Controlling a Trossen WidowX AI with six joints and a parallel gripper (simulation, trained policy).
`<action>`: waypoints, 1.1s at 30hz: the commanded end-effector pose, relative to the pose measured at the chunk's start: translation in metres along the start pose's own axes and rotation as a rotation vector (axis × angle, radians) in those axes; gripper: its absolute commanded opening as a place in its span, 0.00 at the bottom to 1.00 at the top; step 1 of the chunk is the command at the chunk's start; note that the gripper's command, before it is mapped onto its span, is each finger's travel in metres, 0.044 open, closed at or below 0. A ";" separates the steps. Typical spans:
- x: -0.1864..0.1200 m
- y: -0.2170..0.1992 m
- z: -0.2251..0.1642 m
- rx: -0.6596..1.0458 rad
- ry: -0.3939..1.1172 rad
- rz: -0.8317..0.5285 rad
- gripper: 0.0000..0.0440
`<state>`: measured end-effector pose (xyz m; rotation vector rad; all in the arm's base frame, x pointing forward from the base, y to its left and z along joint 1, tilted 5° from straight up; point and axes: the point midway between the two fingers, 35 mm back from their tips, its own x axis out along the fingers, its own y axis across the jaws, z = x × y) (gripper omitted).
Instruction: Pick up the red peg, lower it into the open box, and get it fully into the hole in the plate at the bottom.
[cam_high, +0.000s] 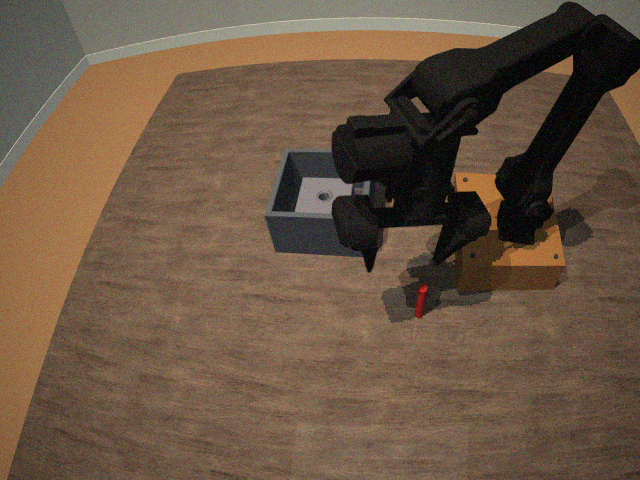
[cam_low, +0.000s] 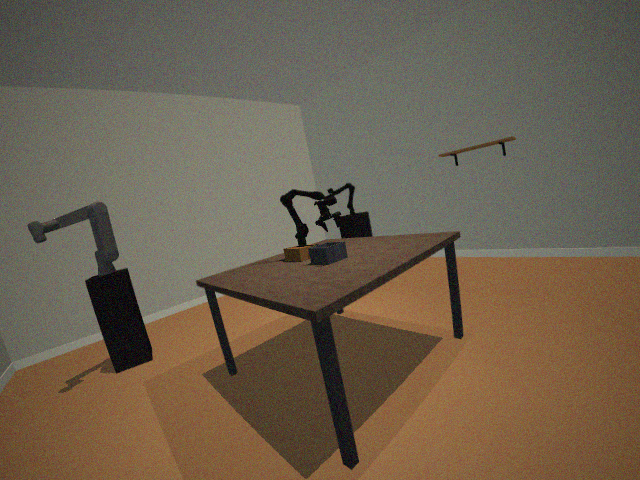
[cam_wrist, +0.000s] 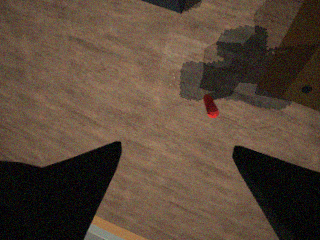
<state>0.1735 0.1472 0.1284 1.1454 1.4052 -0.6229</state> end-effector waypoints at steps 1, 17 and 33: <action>0.020 -0.016 0.007 -0.002 -0.061 -0.092 1.00; 0.091 -0.042 0.023 -0.071 -0.165 -0.168 1.00; 0.129 -0.055 0.026 -0.079 -0.153 -0.155 0.61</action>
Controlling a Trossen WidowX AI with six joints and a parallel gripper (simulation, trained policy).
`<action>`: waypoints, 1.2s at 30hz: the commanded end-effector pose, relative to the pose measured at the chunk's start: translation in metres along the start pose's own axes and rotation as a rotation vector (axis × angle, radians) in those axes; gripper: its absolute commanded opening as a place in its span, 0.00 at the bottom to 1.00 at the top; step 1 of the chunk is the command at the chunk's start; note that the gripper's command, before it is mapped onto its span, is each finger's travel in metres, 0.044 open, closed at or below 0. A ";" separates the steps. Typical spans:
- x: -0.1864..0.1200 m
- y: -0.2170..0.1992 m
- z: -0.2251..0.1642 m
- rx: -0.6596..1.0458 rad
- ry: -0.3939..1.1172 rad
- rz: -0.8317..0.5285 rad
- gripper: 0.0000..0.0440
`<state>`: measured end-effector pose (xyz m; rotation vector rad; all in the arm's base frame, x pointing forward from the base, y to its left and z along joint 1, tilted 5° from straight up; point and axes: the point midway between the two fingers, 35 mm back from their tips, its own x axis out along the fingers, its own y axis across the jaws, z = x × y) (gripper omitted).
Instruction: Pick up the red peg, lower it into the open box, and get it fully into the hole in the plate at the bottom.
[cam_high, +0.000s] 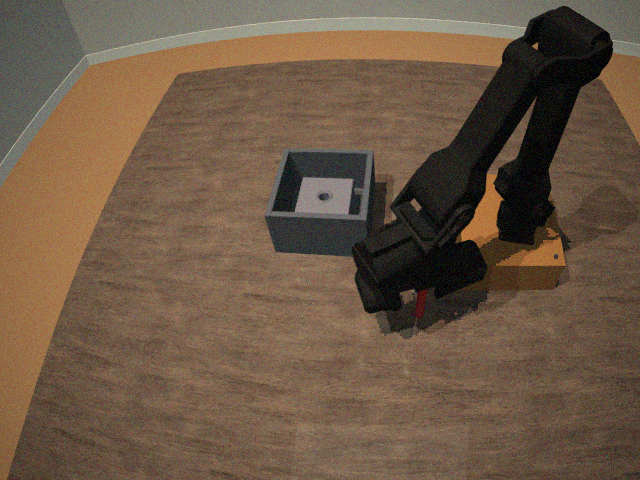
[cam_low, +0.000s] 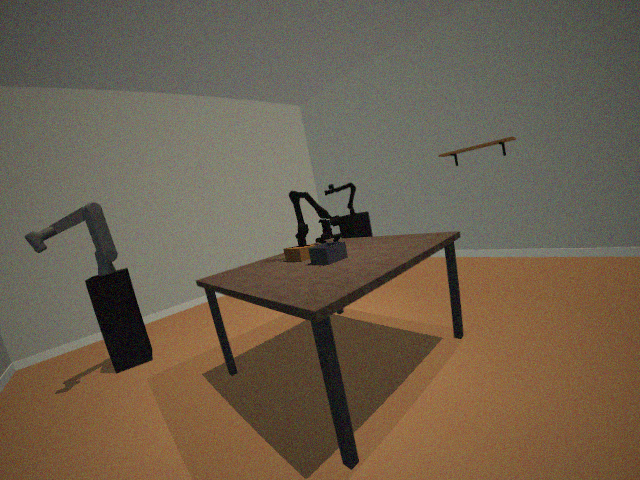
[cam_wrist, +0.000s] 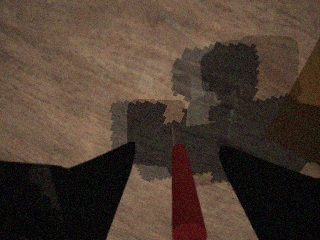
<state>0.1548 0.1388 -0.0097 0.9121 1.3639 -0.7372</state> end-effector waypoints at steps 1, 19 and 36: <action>0.002 -0.001 -0.002 -0.001 0.021 -0.014 0.55; -0.022 0.024 0.011 -0.094 -0.005 0.015 0.00; -0.087 0.070 0.056 -0.165 -0.155 0.098 0.00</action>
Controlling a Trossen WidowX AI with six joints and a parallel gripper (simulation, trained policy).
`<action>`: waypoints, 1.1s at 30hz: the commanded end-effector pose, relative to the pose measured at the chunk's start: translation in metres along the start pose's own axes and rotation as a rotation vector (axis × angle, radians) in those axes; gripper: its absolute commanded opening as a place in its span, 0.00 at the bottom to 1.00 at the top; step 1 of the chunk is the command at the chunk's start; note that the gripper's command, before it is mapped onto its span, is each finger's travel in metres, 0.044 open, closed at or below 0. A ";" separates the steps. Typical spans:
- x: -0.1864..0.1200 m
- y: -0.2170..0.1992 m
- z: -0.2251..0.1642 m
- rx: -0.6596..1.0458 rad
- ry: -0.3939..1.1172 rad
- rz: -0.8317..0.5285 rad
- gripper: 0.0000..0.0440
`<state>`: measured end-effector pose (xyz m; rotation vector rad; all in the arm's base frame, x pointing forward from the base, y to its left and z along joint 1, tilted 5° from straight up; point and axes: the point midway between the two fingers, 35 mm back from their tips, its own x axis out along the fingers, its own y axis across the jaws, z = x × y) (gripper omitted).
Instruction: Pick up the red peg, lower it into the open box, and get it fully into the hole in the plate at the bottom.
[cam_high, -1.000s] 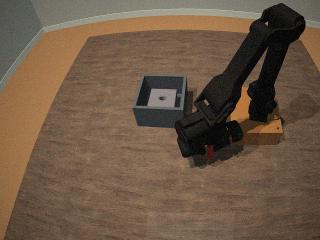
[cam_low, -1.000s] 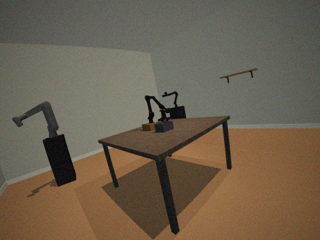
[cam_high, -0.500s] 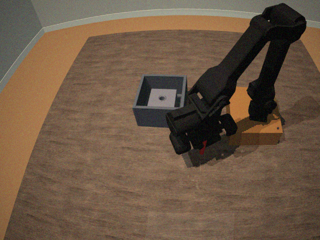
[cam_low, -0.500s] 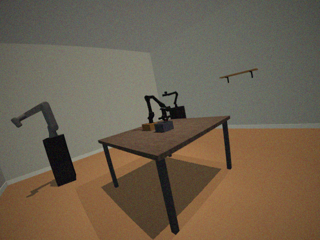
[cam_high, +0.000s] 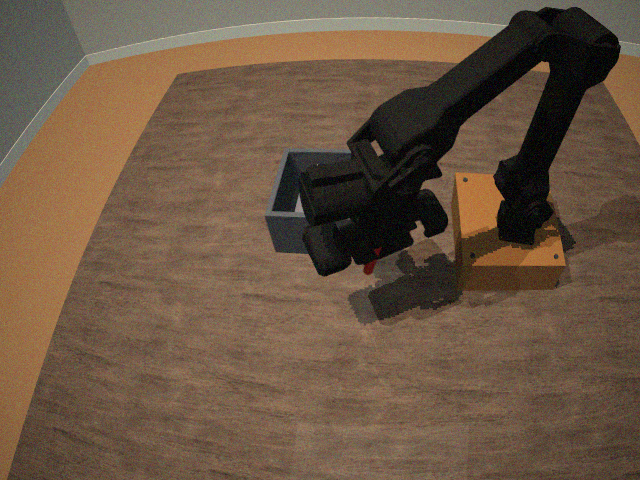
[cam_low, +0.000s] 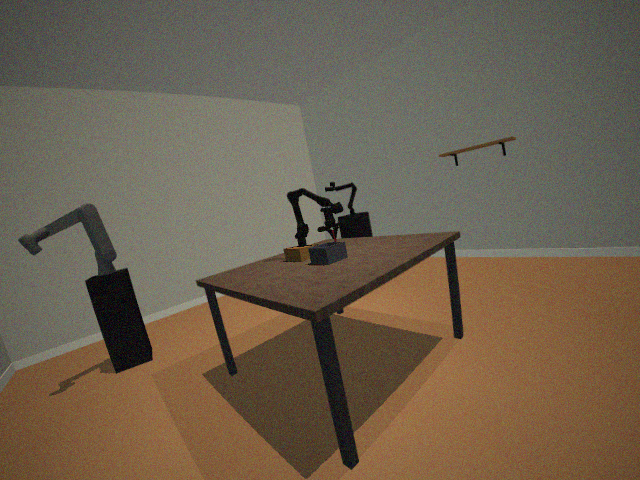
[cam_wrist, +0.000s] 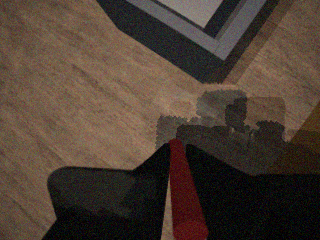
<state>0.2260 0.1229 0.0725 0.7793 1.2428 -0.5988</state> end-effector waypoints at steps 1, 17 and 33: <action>-0.011 0.008 0.017 -0.004 -0.035 0.009 0.00; -0.017 0.012 0.093 0.070 -0.119 -0.008 0.00; 0.001 0.003 0.152 0.158 -0.145 -0.033 0.00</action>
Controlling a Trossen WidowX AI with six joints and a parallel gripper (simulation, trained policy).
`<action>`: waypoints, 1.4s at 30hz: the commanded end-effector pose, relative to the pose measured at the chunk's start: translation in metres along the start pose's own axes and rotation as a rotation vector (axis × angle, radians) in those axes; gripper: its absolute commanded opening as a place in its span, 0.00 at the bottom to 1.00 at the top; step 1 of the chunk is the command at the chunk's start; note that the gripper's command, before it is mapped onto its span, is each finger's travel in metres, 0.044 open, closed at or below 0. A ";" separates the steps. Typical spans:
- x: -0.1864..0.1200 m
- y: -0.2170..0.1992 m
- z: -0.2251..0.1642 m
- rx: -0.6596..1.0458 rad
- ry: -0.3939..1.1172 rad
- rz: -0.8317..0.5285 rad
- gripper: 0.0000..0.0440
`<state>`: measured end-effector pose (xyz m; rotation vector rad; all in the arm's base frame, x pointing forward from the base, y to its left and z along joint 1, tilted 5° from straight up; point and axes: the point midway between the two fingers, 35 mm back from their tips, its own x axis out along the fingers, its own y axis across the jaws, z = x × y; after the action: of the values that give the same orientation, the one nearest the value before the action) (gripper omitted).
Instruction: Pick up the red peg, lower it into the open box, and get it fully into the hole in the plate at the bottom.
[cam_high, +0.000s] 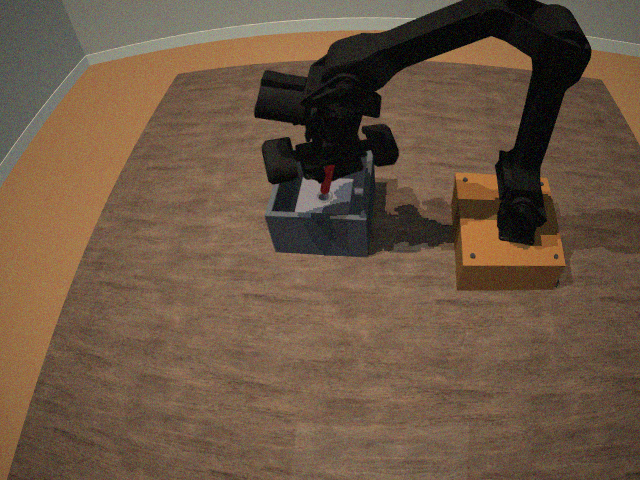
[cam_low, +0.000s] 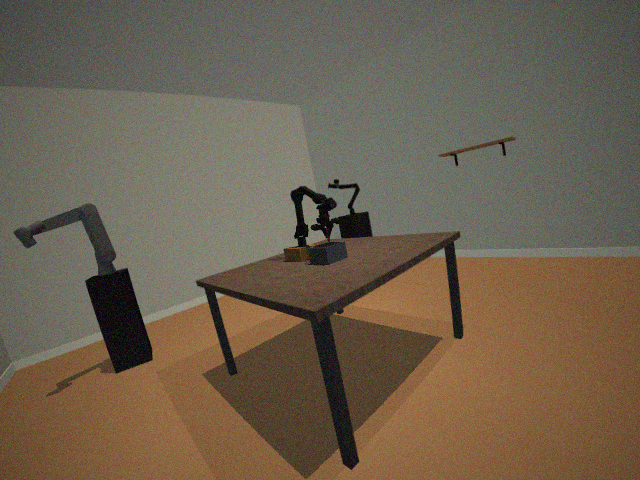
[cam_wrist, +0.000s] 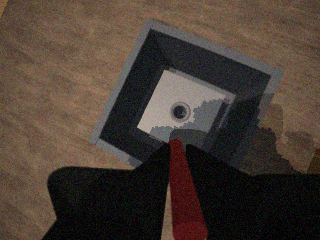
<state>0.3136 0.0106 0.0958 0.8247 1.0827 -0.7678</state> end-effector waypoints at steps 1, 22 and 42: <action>0.008 0.001 0.010 0.013 0.007 -0.005 0.01; 0.066 -0.008 0.025 0.004 0.079 -0.087 0.32; 0.080 0.022 0.083 -0.026 0.004 -0.063 1.00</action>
<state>0.3641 -0.0483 0.0398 0.7540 1.2190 -0.8113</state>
